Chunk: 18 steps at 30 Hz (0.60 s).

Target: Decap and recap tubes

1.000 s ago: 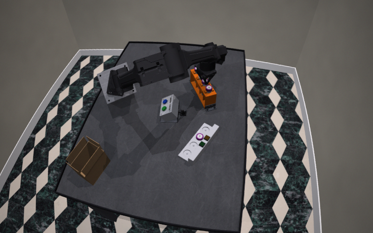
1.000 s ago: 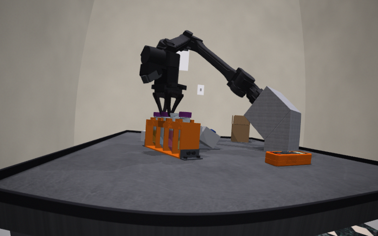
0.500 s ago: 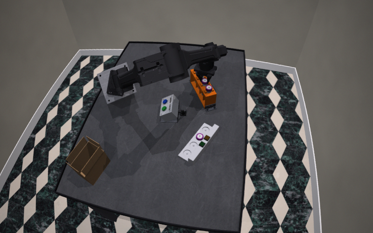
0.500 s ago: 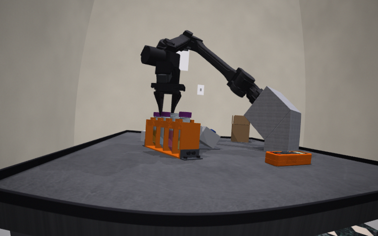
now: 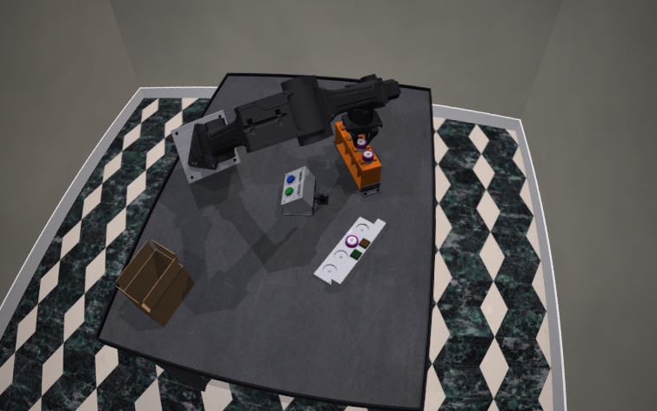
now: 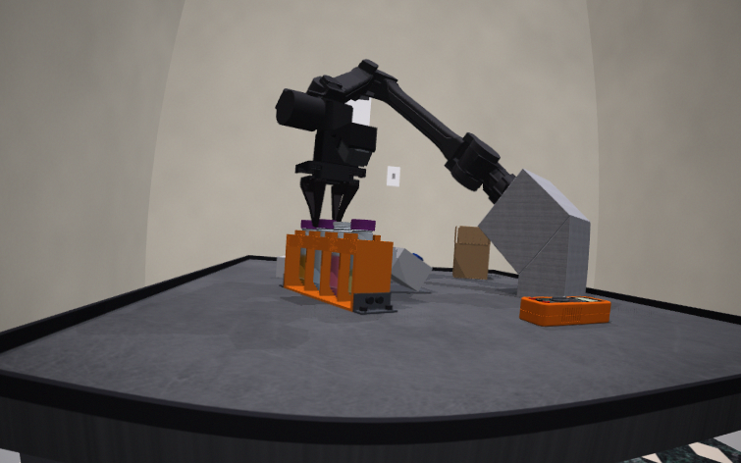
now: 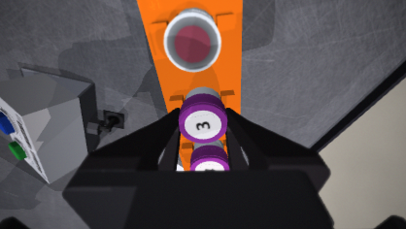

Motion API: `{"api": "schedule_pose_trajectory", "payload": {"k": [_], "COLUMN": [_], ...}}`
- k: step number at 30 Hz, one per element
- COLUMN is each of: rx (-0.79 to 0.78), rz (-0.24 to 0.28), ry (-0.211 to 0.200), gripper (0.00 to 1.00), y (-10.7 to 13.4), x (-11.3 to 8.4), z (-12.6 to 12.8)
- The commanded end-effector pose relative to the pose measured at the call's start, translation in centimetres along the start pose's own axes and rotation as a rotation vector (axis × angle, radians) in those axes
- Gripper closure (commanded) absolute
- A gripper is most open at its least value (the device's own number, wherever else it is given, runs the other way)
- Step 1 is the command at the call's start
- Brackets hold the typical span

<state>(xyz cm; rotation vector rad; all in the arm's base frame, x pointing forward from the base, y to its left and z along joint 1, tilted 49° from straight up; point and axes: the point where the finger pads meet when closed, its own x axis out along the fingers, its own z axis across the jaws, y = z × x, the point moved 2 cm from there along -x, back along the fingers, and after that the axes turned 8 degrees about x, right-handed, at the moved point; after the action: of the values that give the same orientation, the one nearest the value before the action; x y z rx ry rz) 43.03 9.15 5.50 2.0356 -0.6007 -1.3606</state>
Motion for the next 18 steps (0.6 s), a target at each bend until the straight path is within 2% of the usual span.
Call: {"api": "schedule_pose_trajectory", "payload": {"k": [1,3,12,13,18], "rx": [-0.273,-0.364,-0.356,-0.356,-0.356], "rz": [-0.015,-0.014,-0.011,-0.011,-0.011], "ry": [0.011,0.012,0.014,0.014,0.014], "gripper": [1.00,1.00,1.00,0.51,0.51], "y": [-0.03,-0.02,-0.12,-0.12,-0.12], "x": [-0.16,-0.17,-0.40,-0.40,-0.39], "z": [-0.04,-0.05,-0.59,-0.59,-0.59]}}
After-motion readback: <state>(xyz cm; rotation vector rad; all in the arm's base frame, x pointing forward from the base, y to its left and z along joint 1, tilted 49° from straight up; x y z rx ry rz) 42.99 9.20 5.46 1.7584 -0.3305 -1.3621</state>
